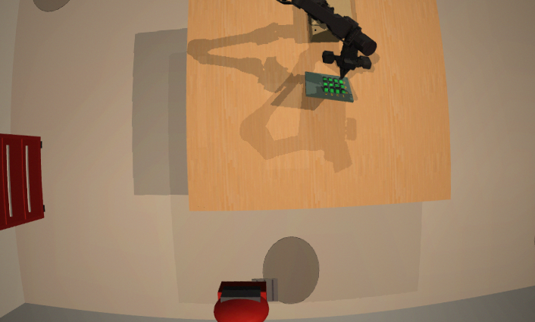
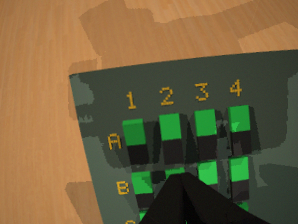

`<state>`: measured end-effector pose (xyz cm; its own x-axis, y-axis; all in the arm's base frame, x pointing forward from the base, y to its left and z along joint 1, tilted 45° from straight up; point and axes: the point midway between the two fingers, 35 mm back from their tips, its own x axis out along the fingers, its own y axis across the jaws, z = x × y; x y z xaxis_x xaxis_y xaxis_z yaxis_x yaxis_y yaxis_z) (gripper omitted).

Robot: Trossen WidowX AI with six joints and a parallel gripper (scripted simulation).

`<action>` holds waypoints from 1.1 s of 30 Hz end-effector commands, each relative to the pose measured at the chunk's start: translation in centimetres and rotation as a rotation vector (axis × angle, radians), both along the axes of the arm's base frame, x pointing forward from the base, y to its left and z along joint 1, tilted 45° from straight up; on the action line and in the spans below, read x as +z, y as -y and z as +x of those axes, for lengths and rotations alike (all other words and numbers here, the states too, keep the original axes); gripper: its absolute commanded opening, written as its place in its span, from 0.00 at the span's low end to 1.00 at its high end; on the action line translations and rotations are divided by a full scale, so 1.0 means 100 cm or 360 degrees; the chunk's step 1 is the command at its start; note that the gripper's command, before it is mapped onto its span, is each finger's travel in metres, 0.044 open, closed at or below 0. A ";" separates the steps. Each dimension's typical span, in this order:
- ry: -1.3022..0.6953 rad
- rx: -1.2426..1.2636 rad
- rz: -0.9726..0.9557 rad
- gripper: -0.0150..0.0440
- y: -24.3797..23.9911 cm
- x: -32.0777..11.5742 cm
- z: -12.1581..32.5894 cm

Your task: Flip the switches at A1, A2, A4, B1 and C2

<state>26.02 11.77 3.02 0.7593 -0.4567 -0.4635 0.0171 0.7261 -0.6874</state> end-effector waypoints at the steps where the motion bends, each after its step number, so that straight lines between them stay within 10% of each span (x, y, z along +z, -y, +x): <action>1: 0.0020 -0.0005 0.0010 0.25 0.008 0.011 -0.003; 33: 0.0055 0.0024 0.0000 0.25 0.067 0.003 0.026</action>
<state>28.41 5.28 3.75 0.7835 -0.4467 -0.4319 0.0396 0.7296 -0.6827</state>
